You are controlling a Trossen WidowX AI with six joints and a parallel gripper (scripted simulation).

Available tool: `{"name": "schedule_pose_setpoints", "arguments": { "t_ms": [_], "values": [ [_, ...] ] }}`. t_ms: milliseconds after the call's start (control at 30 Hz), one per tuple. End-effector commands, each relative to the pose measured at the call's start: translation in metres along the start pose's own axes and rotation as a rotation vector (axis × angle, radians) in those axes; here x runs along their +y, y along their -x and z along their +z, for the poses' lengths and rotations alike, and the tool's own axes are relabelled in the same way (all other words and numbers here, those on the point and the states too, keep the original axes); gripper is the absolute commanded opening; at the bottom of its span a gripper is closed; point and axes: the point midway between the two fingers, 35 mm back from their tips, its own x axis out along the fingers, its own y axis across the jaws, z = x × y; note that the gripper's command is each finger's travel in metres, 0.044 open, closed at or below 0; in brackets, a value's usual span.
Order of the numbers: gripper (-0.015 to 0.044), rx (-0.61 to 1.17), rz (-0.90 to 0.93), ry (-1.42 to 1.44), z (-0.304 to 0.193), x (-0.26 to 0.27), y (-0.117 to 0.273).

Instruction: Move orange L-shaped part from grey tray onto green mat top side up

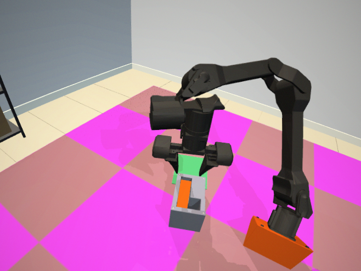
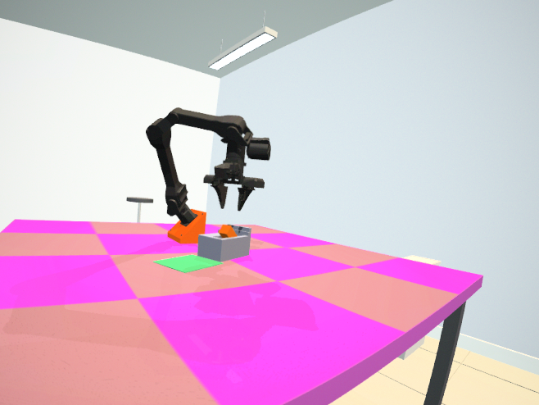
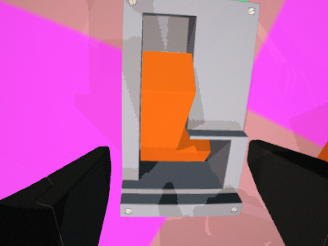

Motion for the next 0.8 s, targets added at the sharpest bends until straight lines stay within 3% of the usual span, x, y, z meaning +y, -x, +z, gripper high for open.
{"name": "schedule_pose_setpoints", "arguments": {
  "t_ms": [0,767],
  "values": [
    [0.028,-0.007,0.003,-0.067,0.004,0.0,0.001],
    [0.028,-0.008,0.004,-0.067,0.005,0.001,-0.046]
  ]
}}
